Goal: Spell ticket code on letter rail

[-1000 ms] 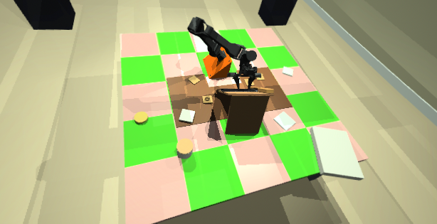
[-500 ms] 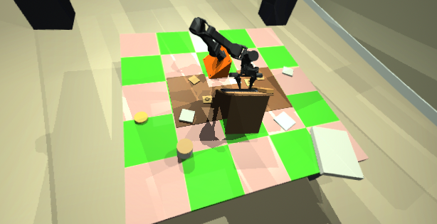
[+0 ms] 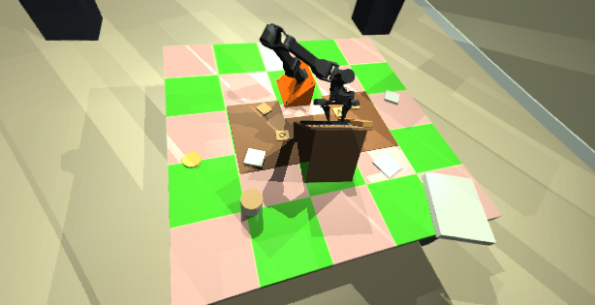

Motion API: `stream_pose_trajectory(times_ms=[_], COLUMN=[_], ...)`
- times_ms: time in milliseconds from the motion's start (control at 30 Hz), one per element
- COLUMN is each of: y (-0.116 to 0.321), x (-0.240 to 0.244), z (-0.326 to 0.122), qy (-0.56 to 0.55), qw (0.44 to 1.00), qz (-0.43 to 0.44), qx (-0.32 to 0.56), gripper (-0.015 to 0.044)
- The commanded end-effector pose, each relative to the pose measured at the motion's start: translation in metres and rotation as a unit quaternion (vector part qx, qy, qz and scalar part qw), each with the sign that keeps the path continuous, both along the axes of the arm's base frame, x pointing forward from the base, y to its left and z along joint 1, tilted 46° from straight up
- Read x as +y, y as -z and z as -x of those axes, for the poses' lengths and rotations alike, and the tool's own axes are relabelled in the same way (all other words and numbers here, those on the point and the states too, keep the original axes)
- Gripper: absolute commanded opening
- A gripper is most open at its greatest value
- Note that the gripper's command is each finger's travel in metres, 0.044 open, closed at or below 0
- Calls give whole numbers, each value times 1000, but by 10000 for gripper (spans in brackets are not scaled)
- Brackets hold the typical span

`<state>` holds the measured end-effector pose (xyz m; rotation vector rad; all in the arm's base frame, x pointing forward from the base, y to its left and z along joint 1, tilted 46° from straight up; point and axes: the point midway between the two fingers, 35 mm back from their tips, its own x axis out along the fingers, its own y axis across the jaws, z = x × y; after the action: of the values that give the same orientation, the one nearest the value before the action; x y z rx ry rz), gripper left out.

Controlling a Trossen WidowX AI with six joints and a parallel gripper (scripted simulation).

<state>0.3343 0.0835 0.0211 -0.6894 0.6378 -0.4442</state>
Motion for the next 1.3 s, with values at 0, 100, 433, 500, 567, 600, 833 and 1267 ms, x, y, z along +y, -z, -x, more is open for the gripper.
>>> stream_pose_trajectory(times_ms=[0, 100, 433, 500, 567, 600, 833, 1267], y=[3, 3, 2, 1, -1, -1, -5, -5], x=[2, 2, 2, 3, 5, 6, 11, 15], z=[-1, -1, -1, 1, 3, 4, 9, 16], qy=[2, 2, 0, 1, 2, 2, 2, 2], qw=[1000, 1000, 1000, 1000, 1000, 1000, 1000, 1000], qz=[1, 1, 0, 1, 1, 1, 1, 1], qx=[0, 0, 0, 0, 0, 0, 1, 1], gripper=[0, 0, 210, 263, 295, 295, 295, 295])
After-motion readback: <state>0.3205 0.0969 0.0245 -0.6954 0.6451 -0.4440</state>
